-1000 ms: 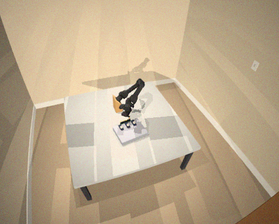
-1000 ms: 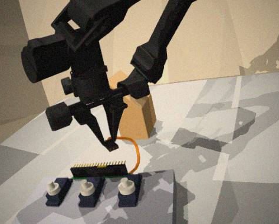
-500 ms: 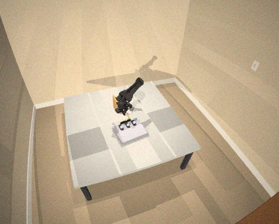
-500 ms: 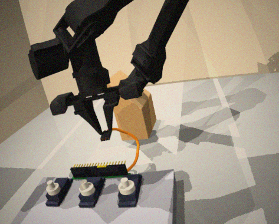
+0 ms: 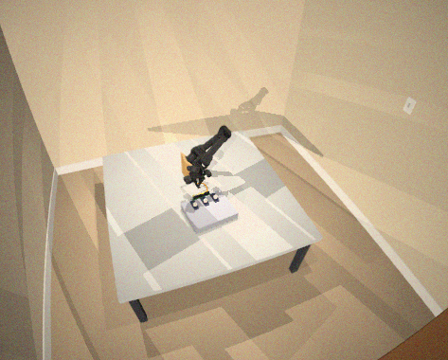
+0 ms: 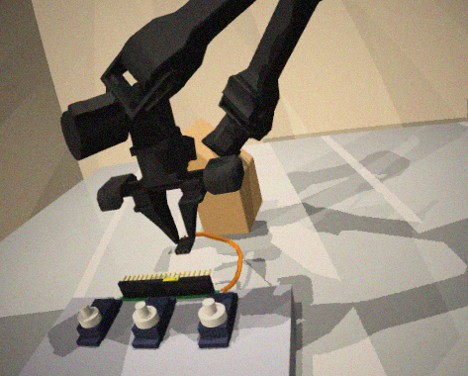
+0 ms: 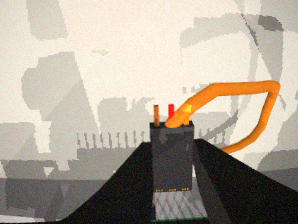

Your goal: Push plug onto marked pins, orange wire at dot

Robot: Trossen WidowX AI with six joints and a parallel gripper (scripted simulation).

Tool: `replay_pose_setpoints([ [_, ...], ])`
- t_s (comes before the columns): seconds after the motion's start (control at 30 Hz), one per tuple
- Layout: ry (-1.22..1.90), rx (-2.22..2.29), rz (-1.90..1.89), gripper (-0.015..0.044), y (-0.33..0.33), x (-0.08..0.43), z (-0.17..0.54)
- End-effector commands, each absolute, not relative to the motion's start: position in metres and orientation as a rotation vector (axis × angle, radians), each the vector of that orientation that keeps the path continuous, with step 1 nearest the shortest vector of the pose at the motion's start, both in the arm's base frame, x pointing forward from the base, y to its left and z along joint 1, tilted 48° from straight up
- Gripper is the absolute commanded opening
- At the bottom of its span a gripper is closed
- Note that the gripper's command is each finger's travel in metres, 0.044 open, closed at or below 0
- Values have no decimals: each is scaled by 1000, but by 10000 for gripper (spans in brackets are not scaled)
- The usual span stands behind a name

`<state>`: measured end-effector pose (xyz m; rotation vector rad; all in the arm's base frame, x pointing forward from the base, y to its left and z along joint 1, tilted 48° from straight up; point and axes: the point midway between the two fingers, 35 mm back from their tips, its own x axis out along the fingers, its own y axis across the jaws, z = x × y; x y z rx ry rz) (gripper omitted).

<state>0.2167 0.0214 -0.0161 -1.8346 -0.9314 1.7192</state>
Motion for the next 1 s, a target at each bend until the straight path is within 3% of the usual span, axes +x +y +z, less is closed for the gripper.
replay_pose_setpoints([
  [0.0, -923, -1817, 1719, 0, 27, 214, -22],
  [0.43, -924, -1819, 1717, 0, 30, 249, -12],
  [0.97, -924, -1819, 1717, 0, 29, 255, -16],
])
